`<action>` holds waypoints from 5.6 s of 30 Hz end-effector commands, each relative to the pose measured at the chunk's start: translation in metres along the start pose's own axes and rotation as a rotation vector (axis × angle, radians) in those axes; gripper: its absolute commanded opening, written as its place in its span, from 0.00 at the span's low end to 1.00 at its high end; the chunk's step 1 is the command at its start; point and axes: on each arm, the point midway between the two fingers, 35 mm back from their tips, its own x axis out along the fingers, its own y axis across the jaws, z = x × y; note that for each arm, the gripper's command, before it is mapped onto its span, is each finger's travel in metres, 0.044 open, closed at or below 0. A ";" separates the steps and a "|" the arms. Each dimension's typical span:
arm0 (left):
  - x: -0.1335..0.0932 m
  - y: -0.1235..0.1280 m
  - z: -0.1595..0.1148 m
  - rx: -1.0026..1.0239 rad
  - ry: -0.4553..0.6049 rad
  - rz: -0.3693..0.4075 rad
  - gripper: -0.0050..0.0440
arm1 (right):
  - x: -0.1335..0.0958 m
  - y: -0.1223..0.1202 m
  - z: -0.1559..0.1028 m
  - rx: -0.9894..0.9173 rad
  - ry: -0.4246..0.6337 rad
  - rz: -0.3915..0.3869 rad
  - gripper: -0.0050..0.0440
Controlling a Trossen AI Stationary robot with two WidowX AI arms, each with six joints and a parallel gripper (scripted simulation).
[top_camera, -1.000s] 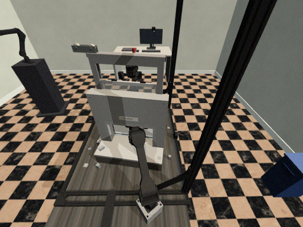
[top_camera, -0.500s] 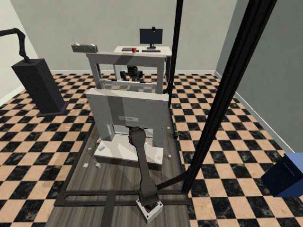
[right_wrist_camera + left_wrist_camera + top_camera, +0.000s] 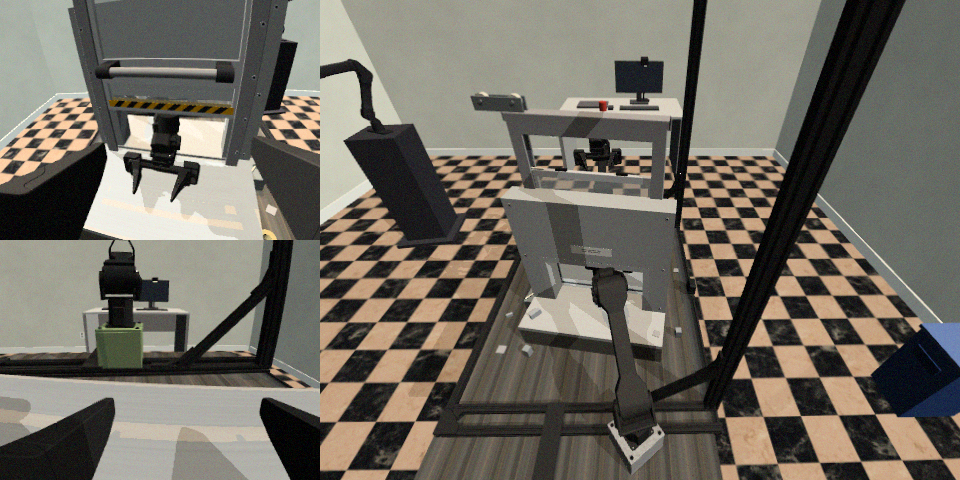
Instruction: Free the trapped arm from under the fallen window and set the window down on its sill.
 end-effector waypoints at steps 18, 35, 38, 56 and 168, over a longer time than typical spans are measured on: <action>0.000 0.000 0.001 -0.010 -0.002 0.000 0.92 | 0.125 0.015 -0.021 -0.033 -0.047 -0.102 0.92; 0.000 0.000 0.001 -0.010 -0.002 0.000 0.92 | 0.169 0.042 -0.067 -0.015 -0.143 -0.176 0.92; 0.000 0.000 0.001 -0.010 -0.002 0.000 0.92 | 0.171 0.046 -0.079 -0.008 -0.159 -0.191 0.92; 0.000 0.000 0.001 -0.010 -0.002 0.000 0.92 | 0.166 0.054 -0.105 0.027 -0.217 -0.228 0.92; 0.000 0.000 0.001 -0.010 -0.002 0.000 0.92 | 0.296 0.018 0.026 0.025 -0.236 -0.229 0.92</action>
